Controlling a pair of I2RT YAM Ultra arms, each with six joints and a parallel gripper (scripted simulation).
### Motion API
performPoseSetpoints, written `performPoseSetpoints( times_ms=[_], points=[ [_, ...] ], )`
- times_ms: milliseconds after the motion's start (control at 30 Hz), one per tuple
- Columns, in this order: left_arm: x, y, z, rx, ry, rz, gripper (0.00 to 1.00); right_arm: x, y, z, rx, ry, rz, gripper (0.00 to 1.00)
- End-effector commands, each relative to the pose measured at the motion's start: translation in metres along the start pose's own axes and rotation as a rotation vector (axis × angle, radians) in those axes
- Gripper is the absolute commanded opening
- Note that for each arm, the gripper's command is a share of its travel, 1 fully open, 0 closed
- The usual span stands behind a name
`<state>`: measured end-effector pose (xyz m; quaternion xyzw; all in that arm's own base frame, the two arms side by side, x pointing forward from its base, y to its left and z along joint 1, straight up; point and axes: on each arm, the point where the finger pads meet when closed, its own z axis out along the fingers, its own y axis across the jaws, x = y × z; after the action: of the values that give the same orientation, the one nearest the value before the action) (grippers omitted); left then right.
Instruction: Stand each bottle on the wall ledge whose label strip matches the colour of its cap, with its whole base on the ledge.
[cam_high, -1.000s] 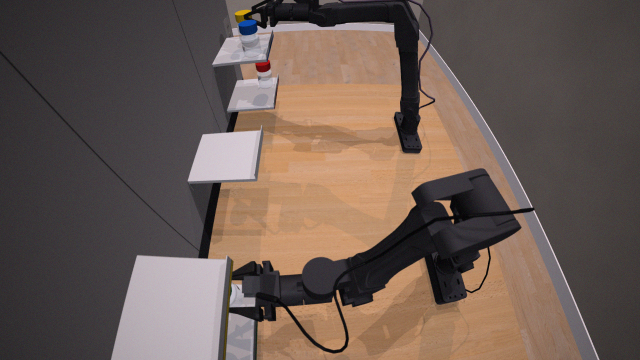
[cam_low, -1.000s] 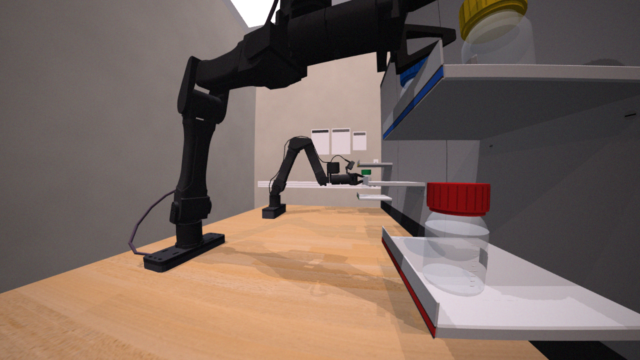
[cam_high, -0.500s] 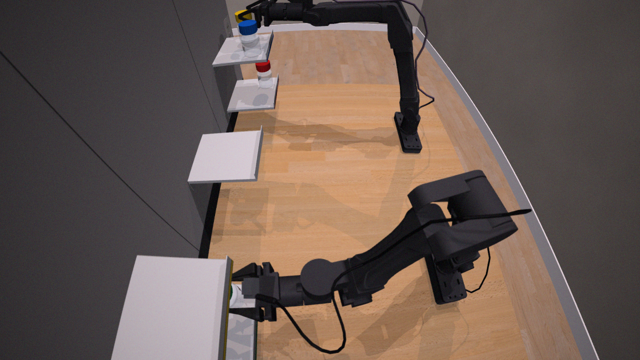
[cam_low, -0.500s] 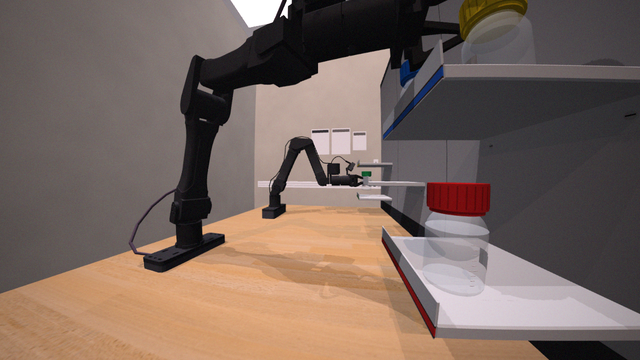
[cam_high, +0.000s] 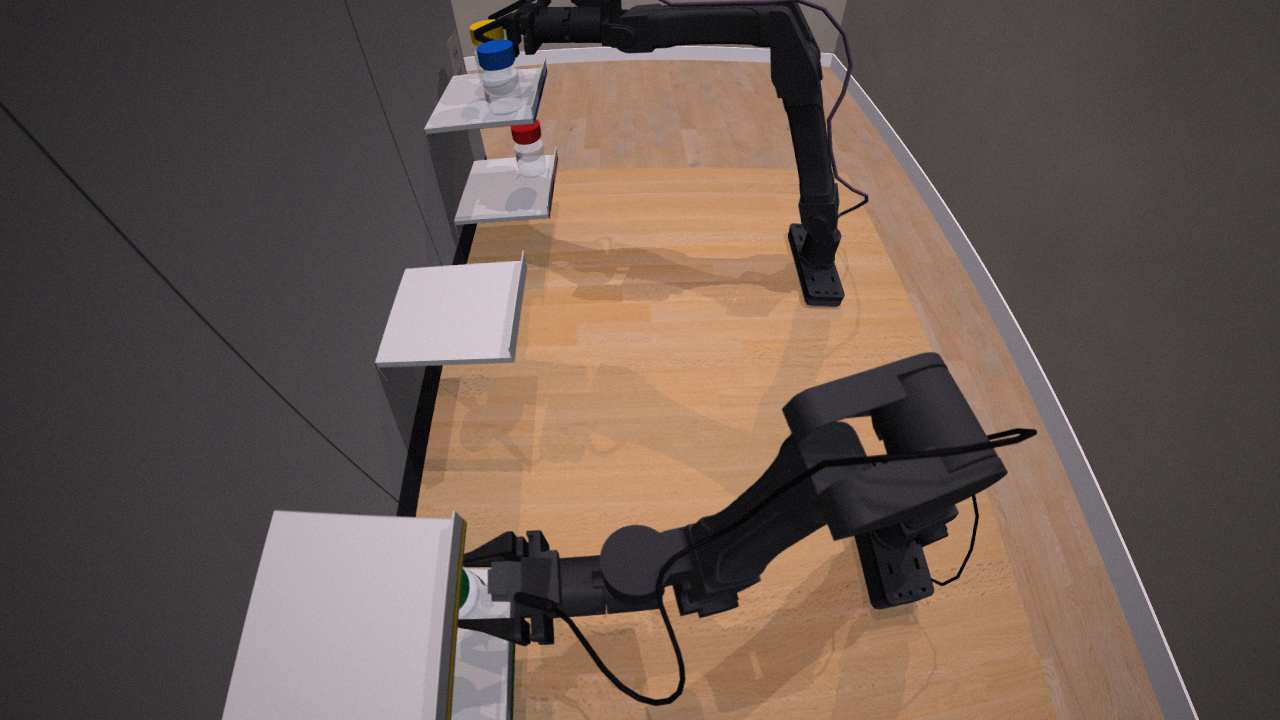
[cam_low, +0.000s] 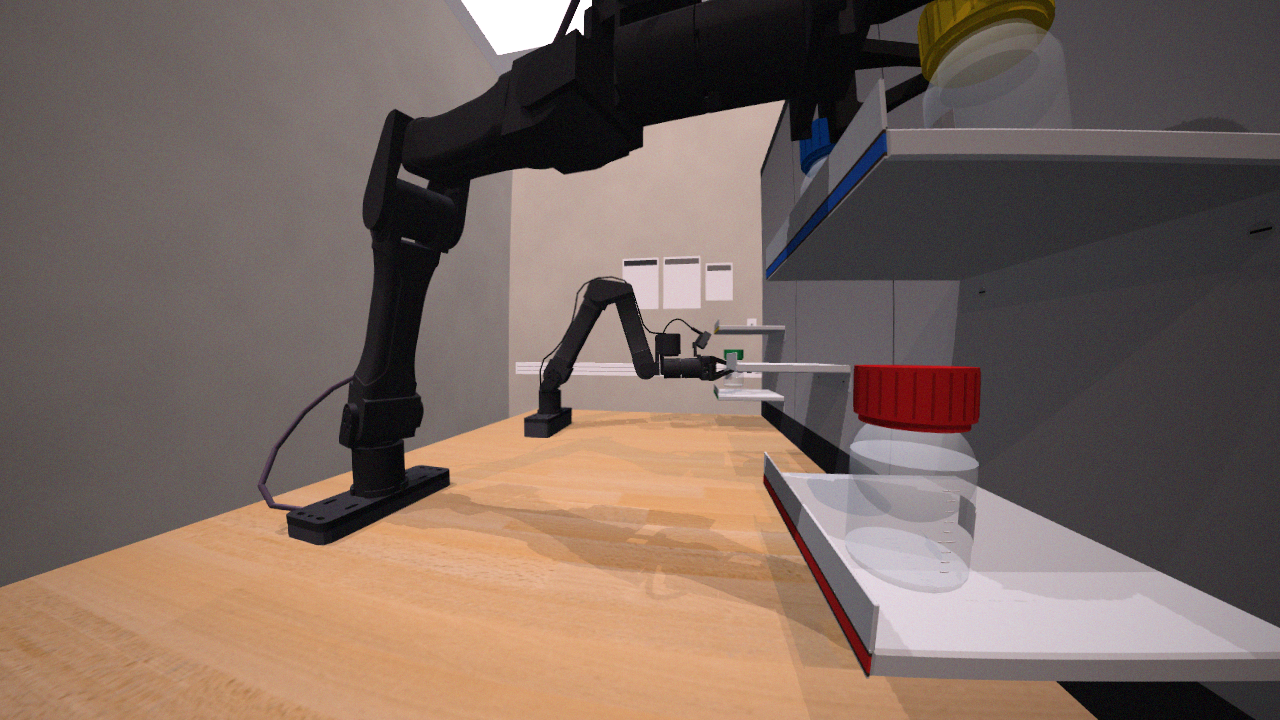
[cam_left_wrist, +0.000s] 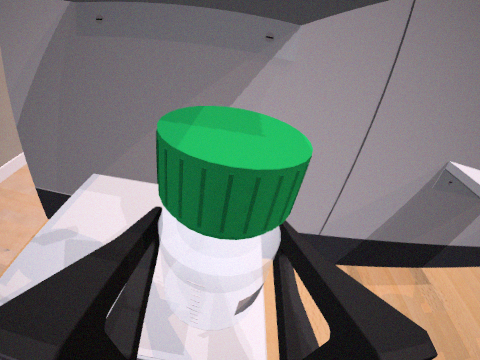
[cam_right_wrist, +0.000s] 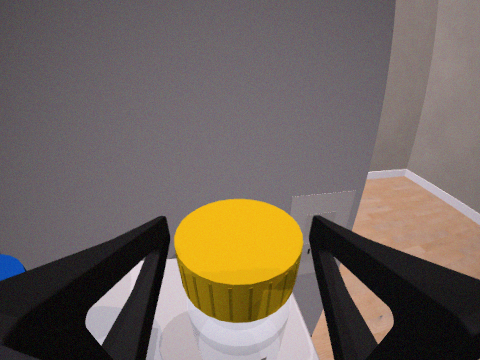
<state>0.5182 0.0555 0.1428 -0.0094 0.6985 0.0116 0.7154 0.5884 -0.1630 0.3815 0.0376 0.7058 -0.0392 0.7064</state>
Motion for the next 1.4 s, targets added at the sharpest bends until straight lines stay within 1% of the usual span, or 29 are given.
performPoseSetpoints(
  times_ms=[0, 33, 67, 100, 233, 267, 333, 367, 433, 500, 533, 567, 600, 633, 667, 700, 767, 867, 933, 1100, 1167, 1267, 1333, 1367],
  points=[
    [0.001, -0.004, -0.005, -0.001, -0.057, -0.001, 0.52, -0.014, 0.005, -0.001, -0.004, -0.017, -0.002, 0.68],
    [0.010, -0.004, -0.004, -0.001, -0.028, -0.004, 0.52, -0.014, 0.005, -0.001, -0.004, -0.017, -0.002, 0.68],
    [0.008, -0.004, -0.005, -0.001, -0.044, -0.002, 0.52, -0.014, 0.005, -0.001, -0.004, -0.017, -0.002, 0.68],
    [0.012, -0.004, -0.005, -0.001, -0.040, -0.003, 0.52, -0.014, 0.005, -0.001, -0.004, -0.017, -0.002, 0.64],
    [0.020, -0.004, -0.004, -0.001, -0.018, -0.005, 0.52, -0.014, 0.002, -0.002, -0.002, -0.017, -0.002, 0.64],
    [0.020, -0.004, -0.004, 0.000, -0.017, -0.005, 0.52, -0.014, 0.002, -0.002, -0.002, -0.017, -0.002, 0.60],
    [0.020, -0.004, -0.004, 0.000, -0.017, -0.005, 0.52, -0.014, 0.001, -0.002, -0.002, -0.018, -0.002, 0.60],
    [0.020, -0.004, -0.004, 0.000, -0.017, -0.005, 0.52, -0.014, 0.001, -0.002, -0.002, -0.018, -0.002, 0.55],
    [0.020, -0.004, -0.004, 0.000, -0.017, -0.005, 0.52, -0.014, 0.001, -0.002, -0.002, -0.018, -0.002, 0.55],
    [0.020, -0.004, -0.004, 0.000, -0.017, -0.005, 0.52, -0.014, 0.001, -0.002, -0.002, -0.018, -0.002, 0.53],
    [0.013, -0.002, -0.003, 0.001, -0.032, 0.002, 0.52, -0.014, 0.001, -0.002, -0.002, -0.018, -0.002, 0.51],
    [0.013, -0.002, -0.003, 0.001, -0.032, 0.002, 0.52, -0.014, 0.001, -0.002, -0.002, -0.018, -0.002, 0.40],
    [0.013, -0.002, -0.003, 0.001, -0.032, 0.002, 0.63, -0.014, 0.001, -0.002, -0.002, -0.018, -0.002, 0.28],
    [0.013, -0.002, -0.003, 0.001, -0.032, 0.002, 0.72, -0.014, 0.001, -0.002, -0.002, -0.018, -0.002, 0.17],
    [0.014, -0.004, -0.006, -0.002, -0.035, -0.003, 0.72, -0.014, 0.001, -0.002, -0.002, -0.018, -0.002, 0.06],
    [0.010, -0.003, -0.007, -0.003, -0.042, -0.003, 0.72, -0.014, 0.001, -0.002, -0.002, -0.018, -0.002, 0.17],
    [0.010, -0.003, -0.007, -0.003, -0.042, -0.003, 0.72, -0.014, 0.001, -0.002, -0.002, -0.018, -0.002, 0.17],
    [0.005, -0.002, -0.012, -0.008, -0.051, -0.002, 0.72, -0.019, 0.001, -0.001, -0.002, -0.013, -0.001, 0.50],
    [0.004, -0.002, -0.013, -0.009, -0.052, -0.005, 0.72, -0.027, 0.001, -0.001, -0.003, -0.013, -0.001, 0.50],
    [0.005, 0.001, -0.026, -0.006, -0.051, 0.003, 0.72, -0.063, 0.001, -0.002, -0.004, -0.013, -0.001, 0.50],
    [0.005, 0.003, -0.029, -0.002, -0.051, -0.007, 0.72, -0.072, 0.001, -0.002, -0.004, -0.013, -0.001, 0.50],
    [0.005, 0.004, -0.040, -0.002, -0.051, -0.008, 0.72, -0.073, 0.001, -0.002, -0.004, -0.013, -0.001, 0.50],
    [0.005, 0.004, -0.040, -0.002, -0.051, -0.008, 0.72, -0.073, 0.001, -0.002, -0.004, -0.013, -0.001, 0.50],
    [0.005, 0.004, -0.047, -0.002, -0.051, -0.008, 0.72, -0.074, 0.001, -0.002, -0.003, -0.014, -0.001, 0.50]
  ],
)
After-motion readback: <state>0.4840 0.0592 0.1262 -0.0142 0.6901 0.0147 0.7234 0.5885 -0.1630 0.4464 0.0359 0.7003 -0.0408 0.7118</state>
